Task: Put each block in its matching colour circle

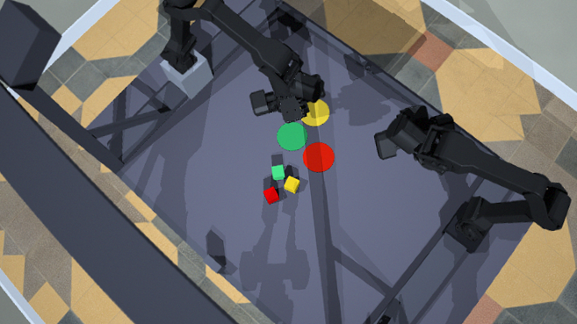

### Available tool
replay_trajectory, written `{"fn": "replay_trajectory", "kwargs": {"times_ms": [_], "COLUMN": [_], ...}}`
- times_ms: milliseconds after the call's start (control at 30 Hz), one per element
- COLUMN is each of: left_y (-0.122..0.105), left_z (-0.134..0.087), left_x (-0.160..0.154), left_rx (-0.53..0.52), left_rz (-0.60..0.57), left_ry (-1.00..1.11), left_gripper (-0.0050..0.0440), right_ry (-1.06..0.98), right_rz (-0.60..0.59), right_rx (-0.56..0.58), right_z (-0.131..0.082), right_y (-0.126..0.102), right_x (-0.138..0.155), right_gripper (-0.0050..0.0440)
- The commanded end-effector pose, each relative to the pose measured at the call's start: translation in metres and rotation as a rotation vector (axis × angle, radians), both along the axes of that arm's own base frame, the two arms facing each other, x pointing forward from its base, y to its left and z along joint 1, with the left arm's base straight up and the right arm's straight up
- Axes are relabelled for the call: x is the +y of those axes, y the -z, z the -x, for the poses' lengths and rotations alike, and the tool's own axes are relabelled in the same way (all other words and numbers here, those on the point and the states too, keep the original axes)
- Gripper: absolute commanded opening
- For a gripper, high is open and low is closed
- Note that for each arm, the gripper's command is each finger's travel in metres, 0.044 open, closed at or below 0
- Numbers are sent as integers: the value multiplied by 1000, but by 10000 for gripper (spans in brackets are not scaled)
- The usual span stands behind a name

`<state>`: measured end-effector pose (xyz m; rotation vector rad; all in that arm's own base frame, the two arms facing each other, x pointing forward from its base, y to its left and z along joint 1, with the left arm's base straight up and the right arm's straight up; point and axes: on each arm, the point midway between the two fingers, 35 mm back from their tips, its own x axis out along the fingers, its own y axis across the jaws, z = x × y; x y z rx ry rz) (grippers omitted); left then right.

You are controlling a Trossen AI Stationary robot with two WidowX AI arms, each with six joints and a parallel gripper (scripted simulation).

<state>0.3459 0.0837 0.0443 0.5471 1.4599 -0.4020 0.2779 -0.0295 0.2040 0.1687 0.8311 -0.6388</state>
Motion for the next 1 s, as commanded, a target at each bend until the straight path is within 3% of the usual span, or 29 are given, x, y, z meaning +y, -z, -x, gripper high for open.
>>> {"fn": "replay_trajectory", "kwargs": {"times_ms": [0, 467, 733, 967], "left_y": [-7, 12, 30, 52], "left_z": [-19, -65, -87, -109], "left_x": [-6, -51, -79, -116], "left_rx": [-37, -78, -87, -97], "left_rz": [-14, 37, 73, 113], "left_ry": [-66, -350, -521, -732], "left_gripper": [265, 265, 265, 265], "right_ry": [-142, -772, -985, -1039], "right_rz": [-53, -106, -75, -67], "right_rx": [-62, -269, -373, -418], "right_z": [7, 44, 63, 72], "right_y": [-7, -14, -16, -17], "right_x": [15, 85, 105, 109], "right_gripper": [400, 400, 400, 400]}}
